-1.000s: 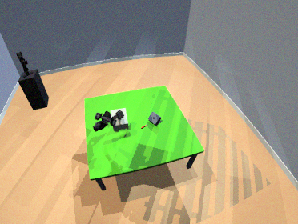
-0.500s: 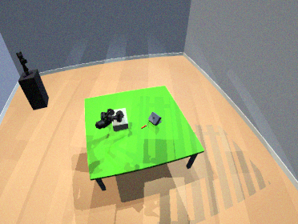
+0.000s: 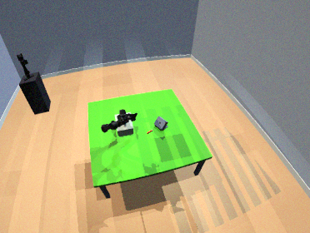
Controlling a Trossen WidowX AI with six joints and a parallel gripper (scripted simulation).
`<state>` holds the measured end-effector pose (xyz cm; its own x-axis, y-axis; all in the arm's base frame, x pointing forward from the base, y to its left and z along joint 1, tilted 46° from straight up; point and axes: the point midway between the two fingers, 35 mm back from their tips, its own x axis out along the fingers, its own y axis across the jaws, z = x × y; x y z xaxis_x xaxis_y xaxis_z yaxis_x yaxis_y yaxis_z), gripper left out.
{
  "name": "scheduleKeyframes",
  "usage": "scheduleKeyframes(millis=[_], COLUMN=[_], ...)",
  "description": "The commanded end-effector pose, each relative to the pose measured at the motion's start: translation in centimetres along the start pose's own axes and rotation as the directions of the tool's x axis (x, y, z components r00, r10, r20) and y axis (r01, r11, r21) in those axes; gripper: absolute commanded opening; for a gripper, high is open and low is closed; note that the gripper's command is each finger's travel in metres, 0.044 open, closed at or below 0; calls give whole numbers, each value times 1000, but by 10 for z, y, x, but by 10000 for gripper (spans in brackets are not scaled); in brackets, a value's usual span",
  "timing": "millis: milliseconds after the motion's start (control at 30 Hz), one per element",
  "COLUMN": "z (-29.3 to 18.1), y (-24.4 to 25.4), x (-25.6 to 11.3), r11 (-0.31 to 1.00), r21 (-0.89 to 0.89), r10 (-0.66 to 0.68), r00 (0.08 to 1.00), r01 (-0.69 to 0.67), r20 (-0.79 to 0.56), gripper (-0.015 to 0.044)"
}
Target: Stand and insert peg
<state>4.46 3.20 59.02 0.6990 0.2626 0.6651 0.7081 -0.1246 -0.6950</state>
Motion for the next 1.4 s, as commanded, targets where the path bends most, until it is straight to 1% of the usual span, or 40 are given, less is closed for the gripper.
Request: scheduleKeyframes(millis=[0,133,367,700,1033,1367], z=[-3,-7,-11,-16,-21,-24], y=[34,63,101,158,214,270], x=[18,31,46,60,66,65], r11=[989,962,876,687,463,253], r21=[110,215,420,677,866,967], r10=[103,183,296,453,596,723], r00=[994,981,952,884,789,667], r01=[-99,-167,-235,-264,-188,-16], r20=[-31,-60,-84,-115,-148,-178], gripper=[440,440,440,440,440,440])
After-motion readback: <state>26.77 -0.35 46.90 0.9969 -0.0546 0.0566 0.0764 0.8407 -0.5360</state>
